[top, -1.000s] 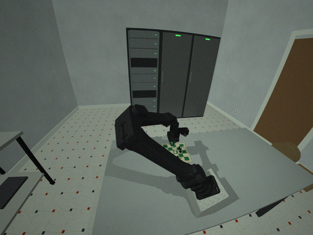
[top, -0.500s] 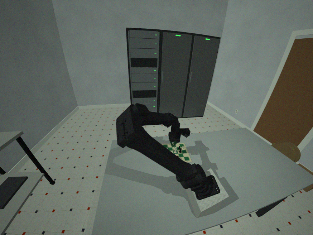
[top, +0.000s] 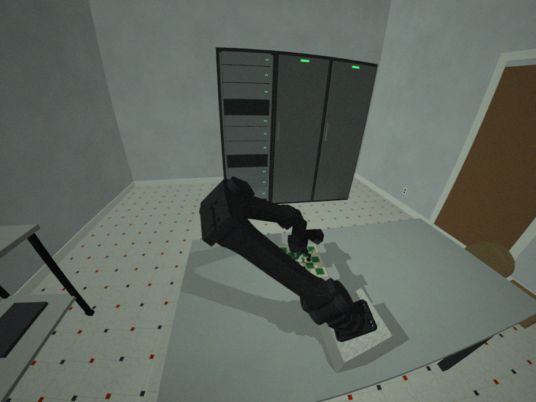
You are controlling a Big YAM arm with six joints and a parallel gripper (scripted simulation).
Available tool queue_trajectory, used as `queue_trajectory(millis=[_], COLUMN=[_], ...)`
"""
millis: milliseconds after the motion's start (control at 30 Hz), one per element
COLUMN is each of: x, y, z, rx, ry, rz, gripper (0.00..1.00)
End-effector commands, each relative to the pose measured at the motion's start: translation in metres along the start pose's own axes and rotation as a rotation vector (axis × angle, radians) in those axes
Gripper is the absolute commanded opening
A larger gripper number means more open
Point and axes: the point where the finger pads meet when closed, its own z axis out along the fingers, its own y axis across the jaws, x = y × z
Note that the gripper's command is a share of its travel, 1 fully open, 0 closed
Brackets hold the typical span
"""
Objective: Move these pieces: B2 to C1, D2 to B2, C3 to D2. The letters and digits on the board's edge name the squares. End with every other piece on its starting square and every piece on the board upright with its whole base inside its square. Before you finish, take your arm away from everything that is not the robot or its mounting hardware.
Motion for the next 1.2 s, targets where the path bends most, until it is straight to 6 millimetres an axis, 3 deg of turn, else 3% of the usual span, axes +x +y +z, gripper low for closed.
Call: queue_trajectory(millis=[0,333,1167], x=[0.001,0.001,0.005], y=[0.005,0.006,0.009], z=[0.013,0.047,0.045], rx=[-0.009,-0.010,-0.023], ry=[-0.002,-0.002,0.000], rz=[0.021,0.020,0.008], gripper=[0.00,0.00,0.00])
